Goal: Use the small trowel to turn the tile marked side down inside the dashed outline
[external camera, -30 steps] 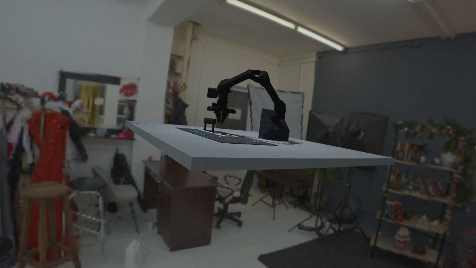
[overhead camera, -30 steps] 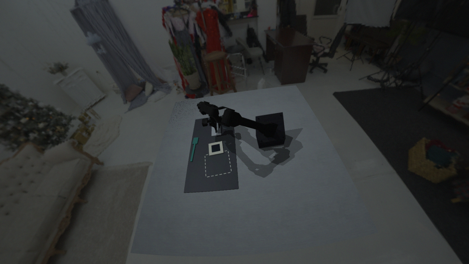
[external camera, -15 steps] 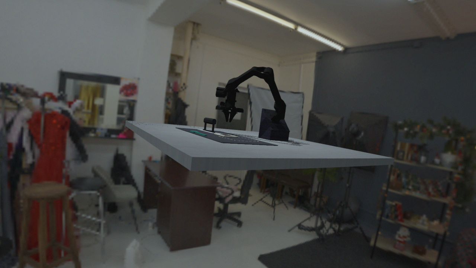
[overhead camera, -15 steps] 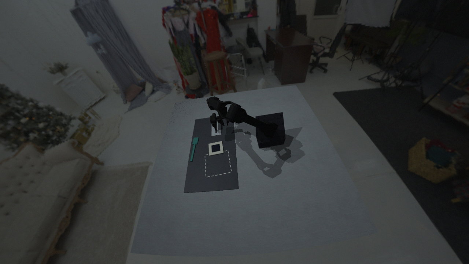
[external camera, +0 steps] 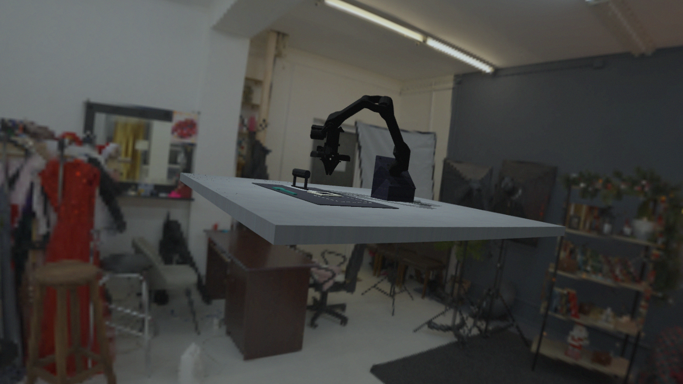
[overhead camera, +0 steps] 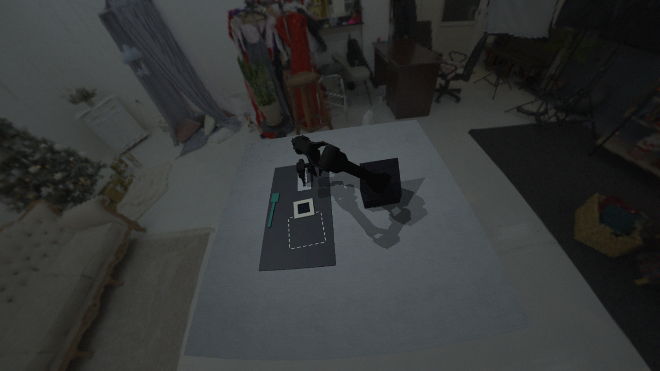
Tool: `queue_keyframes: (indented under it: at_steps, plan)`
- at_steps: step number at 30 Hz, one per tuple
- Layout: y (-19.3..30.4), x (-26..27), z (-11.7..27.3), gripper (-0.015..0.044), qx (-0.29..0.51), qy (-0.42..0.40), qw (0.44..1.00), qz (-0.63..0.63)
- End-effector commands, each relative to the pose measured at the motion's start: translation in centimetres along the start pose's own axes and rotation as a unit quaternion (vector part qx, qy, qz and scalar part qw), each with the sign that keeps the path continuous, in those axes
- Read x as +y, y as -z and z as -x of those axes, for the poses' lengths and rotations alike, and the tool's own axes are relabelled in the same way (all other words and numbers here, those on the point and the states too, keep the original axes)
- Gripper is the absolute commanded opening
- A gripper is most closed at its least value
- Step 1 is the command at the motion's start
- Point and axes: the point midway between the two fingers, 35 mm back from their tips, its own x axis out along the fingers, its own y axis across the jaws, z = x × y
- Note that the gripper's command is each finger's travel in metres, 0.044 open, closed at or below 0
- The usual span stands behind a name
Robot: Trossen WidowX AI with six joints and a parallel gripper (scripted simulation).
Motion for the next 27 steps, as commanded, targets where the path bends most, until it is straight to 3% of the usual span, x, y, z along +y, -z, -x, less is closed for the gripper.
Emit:
queue_keyframes:
  at_steps: [1,13,17,27]
  plan:
    - [0.0,0.0,0.0,0.0,0.0,0.0,1.0,0.0]
    - [0.0,0.0,0.0,0.0,0.0,0.0,1.0,0.0]
    - [0.0,0.0,0.0,0.01,0.0,0.0,1.0,0.0]
    - [0.0,0.0,0.0,0.01,0.0,0.0,1.0,0.0]
